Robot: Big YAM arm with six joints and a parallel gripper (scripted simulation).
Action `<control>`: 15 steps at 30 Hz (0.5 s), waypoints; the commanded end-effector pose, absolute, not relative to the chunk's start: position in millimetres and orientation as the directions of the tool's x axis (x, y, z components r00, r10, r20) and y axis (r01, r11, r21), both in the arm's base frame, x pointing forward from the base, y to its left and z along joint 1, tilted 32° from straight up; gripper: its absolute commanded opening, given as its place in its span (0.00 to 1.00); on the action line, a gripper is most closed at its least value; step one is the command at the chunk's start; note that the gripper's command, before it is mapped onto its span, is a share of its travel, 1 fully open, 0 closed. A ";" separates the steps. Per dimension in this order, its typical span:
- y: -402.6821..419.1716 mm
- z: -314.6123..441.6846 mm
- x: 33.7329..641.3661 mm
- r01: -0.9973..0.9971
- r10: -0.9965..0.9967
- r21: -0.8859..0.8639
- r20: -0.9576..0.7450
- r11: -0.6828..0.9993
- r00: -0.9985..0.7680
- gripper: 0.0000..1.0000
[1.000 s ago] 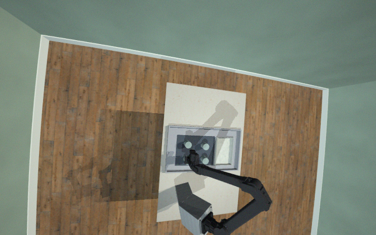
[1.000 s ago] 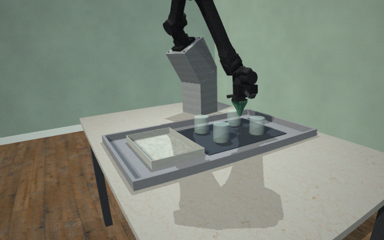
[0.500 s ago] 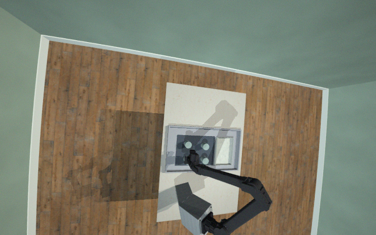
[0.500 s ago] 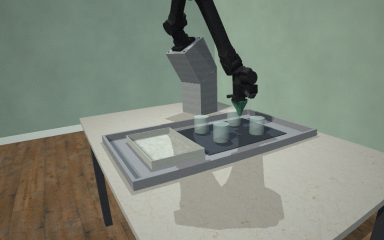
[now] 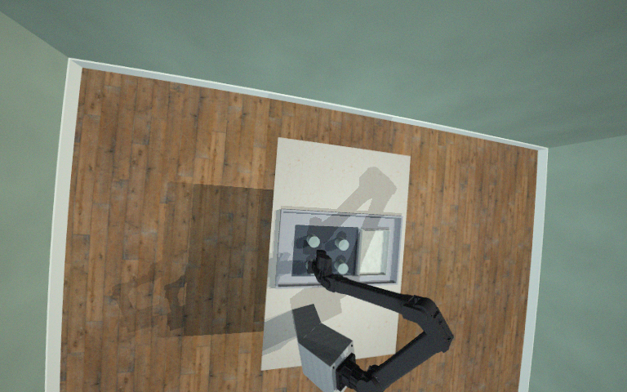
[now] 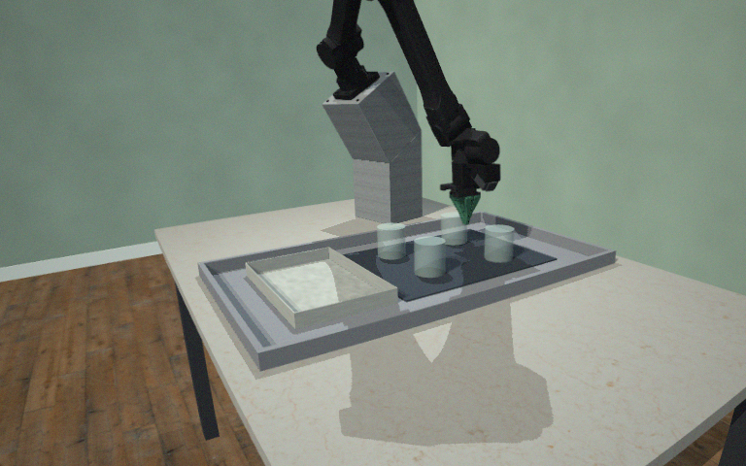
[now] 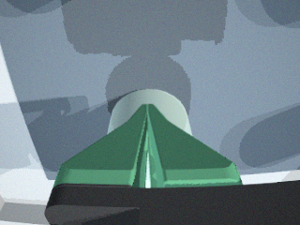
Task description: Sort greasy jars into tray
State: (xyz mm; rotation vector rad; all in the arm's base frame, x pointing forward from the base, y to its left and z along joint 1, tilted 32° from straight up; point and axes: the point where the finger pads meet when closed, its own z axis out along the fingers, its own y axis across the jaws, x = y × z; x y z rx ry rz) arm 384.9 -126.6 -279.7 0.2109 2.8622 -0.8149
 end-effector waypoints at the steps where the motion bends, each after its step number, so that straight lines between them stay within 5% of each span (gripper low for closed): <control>1: -128.4 -287.4 346.4 0.143 0.096 -0.516 -0.117 0.845 -0.989 0.00; 15: -128.2 -287.6 344.6 0.143 0.096 -0.516 -0.117 0.845 -0.989 0.00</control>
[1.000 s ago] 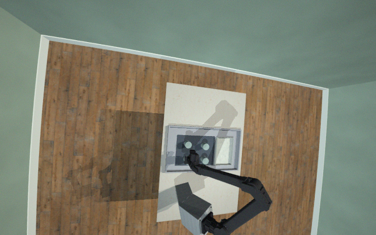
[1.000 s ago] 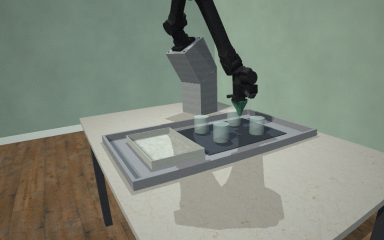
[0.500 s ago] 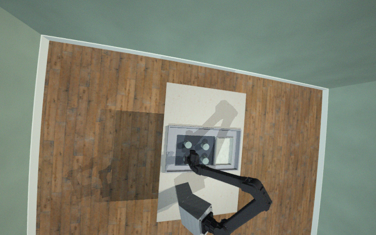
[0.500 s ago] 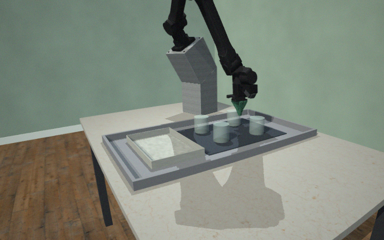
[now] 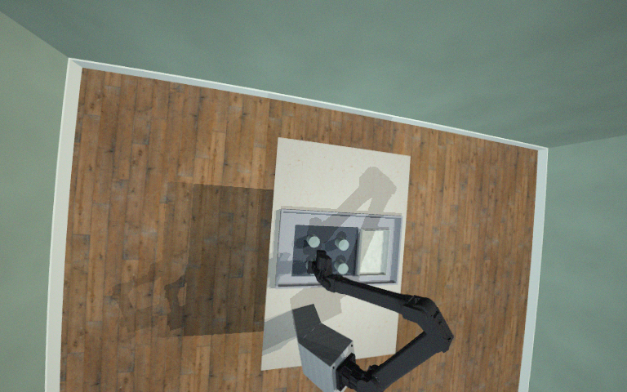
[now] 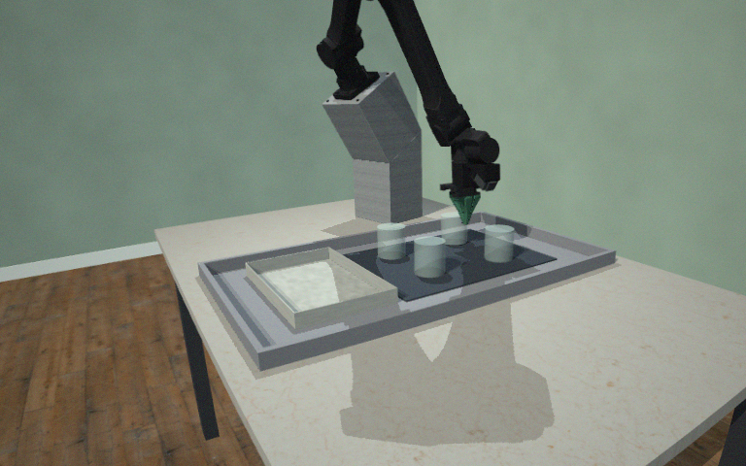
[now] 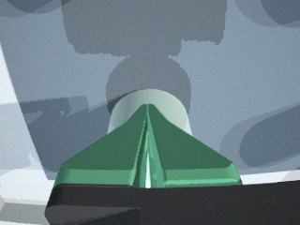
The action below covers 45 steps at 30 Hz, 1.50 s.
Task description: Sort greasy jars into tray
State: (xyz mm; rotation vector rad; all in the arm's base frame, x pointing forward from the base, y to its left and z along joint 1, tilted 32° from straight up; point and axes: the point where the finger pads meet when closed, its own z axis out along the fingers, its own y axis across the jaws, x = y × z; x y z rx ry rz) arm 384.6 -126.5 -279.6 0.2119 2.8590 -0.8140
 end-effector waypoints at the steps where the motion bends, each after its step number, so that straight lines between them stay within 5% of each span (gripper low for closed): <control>1: -128.2 -287.7 344.4 0.143 0.096 -0.516 -0.117 0.845 -0.989 0.00; 45: -127.7 -288.2 339.4 0.143 0.096 -0.516 -0.117 0.845 -0.989 0.00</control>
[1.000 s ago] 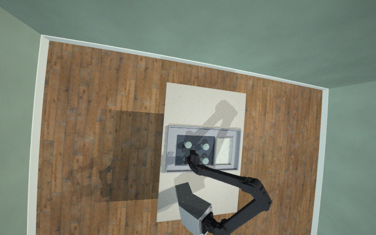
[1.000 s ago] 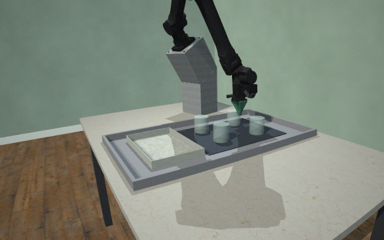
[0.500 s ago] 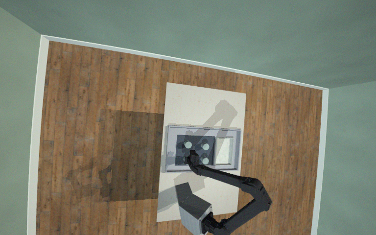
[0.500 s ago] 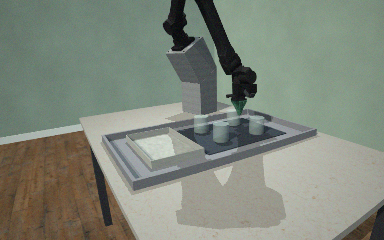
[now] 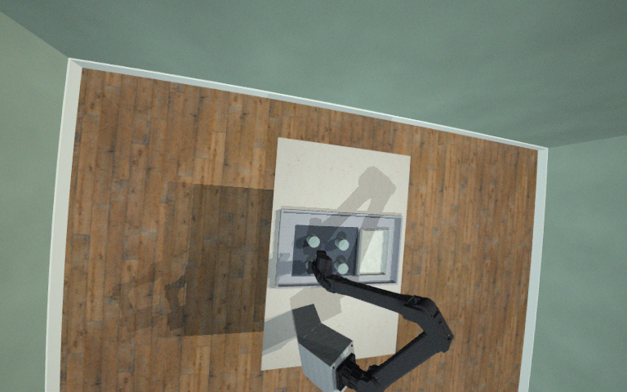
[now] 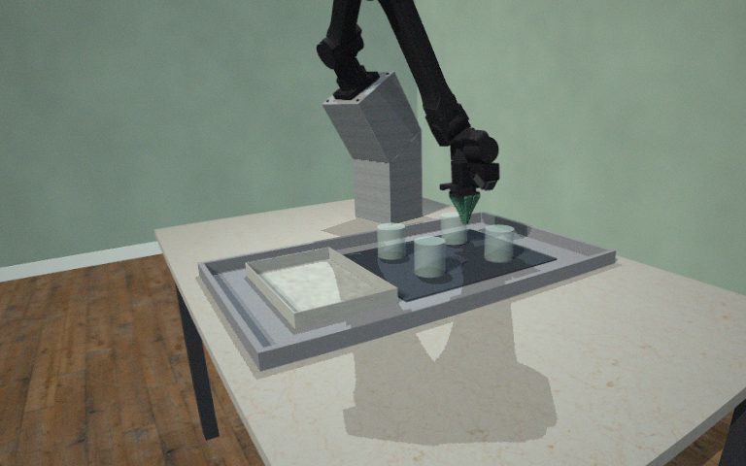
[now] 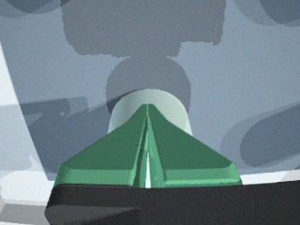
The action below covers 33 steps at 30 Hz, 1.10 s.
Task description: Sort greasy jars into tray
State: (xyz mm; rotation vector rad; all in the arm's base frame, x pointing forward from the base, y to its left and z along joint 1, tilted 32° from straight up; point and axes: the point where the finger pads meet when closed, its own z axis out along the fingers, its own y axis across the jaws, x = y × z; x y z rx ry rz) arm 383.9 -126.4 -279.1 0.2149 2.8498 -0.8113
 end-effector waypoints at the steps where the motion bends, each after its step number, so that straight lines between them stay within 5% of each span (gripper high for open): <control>1: -127.7 -288.3 339.3 0.143 0.096 -0.516 -0.117 0.845 -0.989 0.00; 33: -127.3 -288.7 335.6 0.143 0.096 -0.516 -0.117 0.845 -0.989 0.00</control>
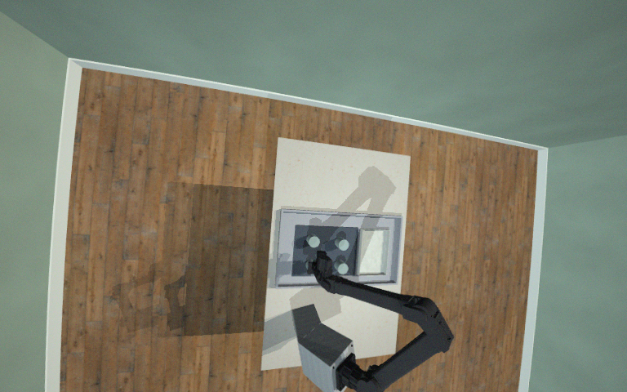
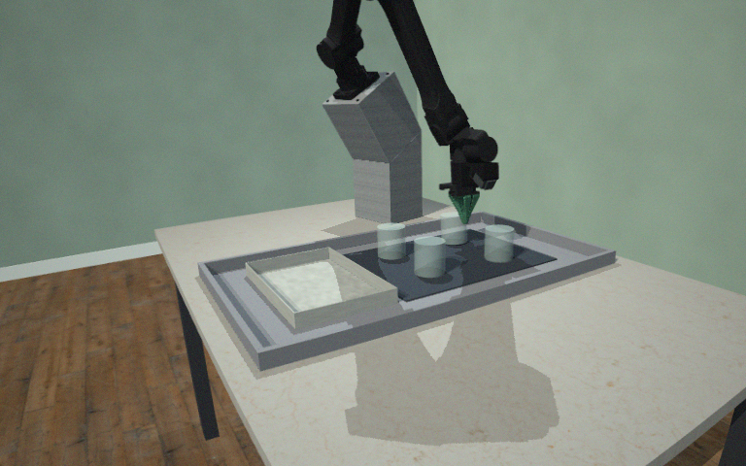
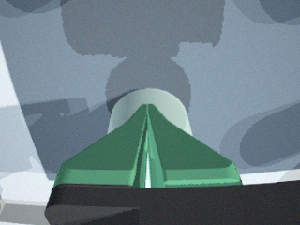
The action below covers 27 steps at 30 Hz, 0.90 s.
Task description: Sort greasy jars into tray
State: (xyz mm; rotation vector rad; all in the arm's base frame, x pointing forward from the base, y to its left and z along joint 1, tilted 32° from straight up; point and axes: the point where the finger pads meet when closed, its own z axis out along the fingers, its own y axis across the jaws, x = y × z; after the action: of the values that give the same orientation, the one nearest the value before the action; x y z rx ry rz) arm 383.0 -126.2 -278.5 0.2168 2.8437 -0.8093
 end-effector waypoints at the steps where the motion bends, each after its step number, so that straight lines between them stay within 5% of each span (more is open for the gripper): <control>1: -127.3 -288.7 335.5 0.143 0.096 -0.516 -0.117 0.845 -0.989 0.00; 27: -127.0 -289.1 332.6 0.143 0.096 -0.516 -0.117 0.845 -0.989 0.00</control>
State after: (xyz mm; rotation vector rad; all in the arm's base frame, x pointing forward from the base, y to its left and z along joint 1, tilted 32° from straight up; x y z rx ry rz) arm 382.1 -126.0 -277.9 0.2184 2.8388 -0.8077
